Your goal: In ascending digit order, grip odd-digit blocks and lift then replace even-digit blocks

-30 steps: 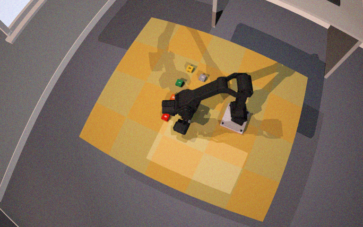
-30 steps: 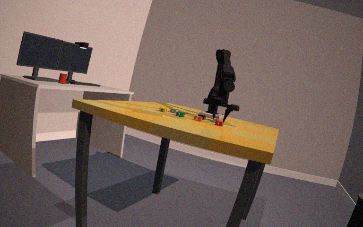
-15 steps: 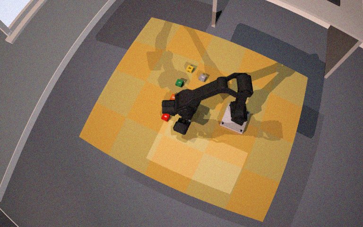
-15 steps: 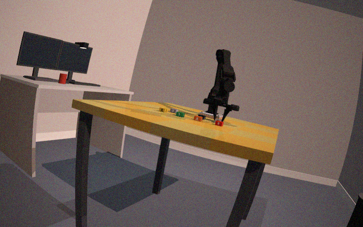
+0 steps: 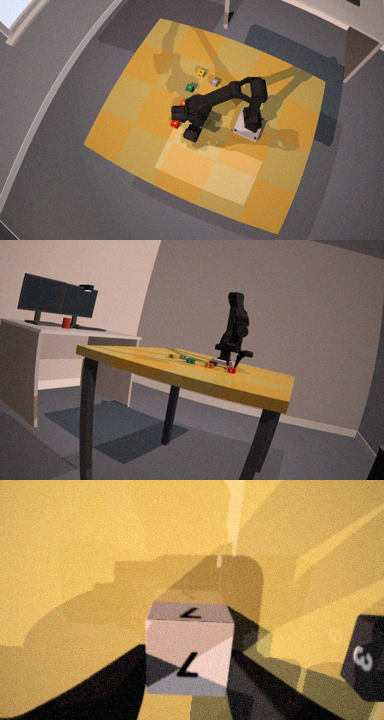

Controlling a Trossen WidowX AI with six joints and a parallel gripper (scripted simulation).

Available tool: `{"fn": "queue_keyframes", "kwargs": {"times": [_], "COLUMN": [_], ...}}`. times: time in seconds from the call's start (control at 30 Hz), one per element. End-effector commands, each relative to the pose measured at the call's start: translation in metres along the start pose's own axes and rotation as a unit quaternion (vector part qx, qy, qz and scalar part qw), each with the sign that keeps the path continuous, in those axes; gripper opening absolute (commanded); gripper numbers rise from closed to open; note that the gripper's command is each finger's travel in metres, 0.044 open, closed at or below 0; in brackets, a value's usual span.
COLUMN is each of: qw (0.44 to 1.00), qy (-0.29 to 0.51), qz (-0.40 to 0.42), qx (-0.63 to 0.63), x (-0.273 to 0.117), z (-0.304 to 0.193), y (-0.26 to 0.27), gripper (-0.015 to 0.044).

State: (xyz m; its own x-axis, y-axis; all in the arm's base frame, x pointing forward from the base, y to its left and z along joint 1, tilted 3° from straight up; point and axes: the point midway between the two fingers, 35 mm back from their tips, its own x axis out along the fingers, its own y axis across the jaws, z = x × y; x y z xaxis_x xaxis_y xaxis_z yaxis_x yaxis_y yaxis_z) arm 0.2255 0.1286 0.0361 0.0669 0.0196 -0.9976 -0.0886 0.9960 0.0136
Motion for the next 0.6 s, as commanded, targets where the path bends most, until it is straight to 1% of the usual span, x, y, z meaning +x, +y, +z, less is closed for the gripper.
{"fn": "queue_keyframes", "kwargs": {"times": [0.0, 0.13, 0.47, 0.5, 0.57], "qw": [1.0, 1.0, 1.0, 1.0, 1.0], "qy": [-0.001, -0.001, -0.001, -0.001, -0.001], "qz": [0.0, 0.0, 0.0, 0.0, 0.0], "qx": [0.001, 0.001, 0.001, 0.001, 0.001], "x": [0.0001, 0.0001, 0.0001, 0.0001, 0.0001], "z": [0.0003, 0.0003, 0.0003, 0.0003, 0.0003], "y": [-0.0001, -0.0001, -0.0001, -0.0001, -0.0001], "gripper": [0.012, 0.012, 0.0382, 0.04, 0.04]}}
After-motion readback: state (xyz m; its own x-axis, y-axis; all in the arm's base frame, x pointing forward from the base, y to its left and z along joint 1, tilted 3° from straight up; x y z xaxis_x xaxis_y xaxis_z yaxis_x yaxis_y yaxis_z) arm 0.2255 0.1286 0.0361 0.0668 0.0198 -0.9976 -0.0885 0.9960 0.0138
